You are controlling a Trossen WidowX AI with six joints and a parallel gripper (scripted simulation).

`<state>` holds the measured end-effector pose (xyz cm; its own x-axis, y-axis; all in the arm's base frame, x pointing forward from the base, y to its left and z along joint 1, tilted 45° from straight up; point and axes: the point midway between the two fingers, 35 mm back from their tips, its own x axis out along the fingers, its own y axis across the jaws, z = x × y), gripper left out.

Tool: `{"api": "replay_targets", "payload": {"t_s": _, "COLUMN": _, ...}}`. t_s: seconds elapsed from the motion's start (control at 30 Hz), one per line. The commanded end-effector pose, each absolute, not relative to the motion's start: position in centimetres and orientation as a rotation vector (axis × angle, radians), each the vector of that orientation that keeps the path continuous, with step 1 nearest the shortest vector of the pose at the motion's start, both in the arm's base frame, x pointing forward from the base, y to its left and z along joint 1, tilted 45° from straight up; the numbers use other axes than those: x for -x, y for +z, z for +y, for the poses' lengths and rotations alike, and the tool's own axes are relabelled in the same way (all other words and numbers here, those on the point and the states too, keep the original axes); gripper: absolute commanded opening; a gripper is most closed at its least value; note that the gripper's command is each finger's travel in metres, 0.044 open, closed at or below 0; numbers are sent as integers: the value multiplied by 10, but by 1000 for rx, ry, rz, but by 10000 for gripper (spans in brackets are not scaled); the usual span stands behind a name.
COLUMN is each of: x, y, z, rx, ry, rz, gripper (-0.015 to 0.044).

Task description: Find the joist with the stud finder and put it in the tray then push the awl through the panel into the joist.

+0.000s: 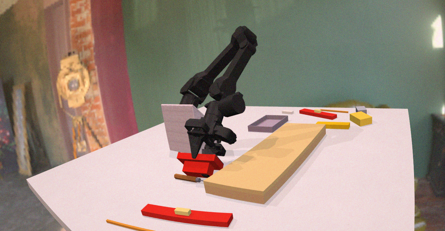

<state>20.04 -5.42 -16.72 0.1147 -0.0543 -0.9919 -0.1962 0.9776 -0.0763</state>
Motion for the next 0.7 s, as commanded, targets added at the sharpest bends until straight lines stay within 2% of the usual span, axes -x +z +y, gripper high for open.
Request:
{"api": "replay_targets", "payload": {"t_s": 0.0, "x": -200, "y": -167, "z": -54, "rx": 207, "ry": 105, "rz": 1455, "gripper": 26}}
{"api": "replay_targets", "payload": {"t_s": 0.5, "x": -200, "y": -167, "z": -54, "rx": 207, "ry": 105, "rz": 1455, "gripper": 420}}
{"api": "replay_targets", "payload": {"t_s": 0.53, "x": -200, "y": -167, "z": -54, "rx": 207, "ry": 105, "rz": 1455, "gripper": 440}}
{"api": "replay_targets", "payload": {"t_s": 0.67, "x": -200, "y": -165, "z": -54, "rx": 207, "ry": 105, "rz": 1455, "gripper": 440}}
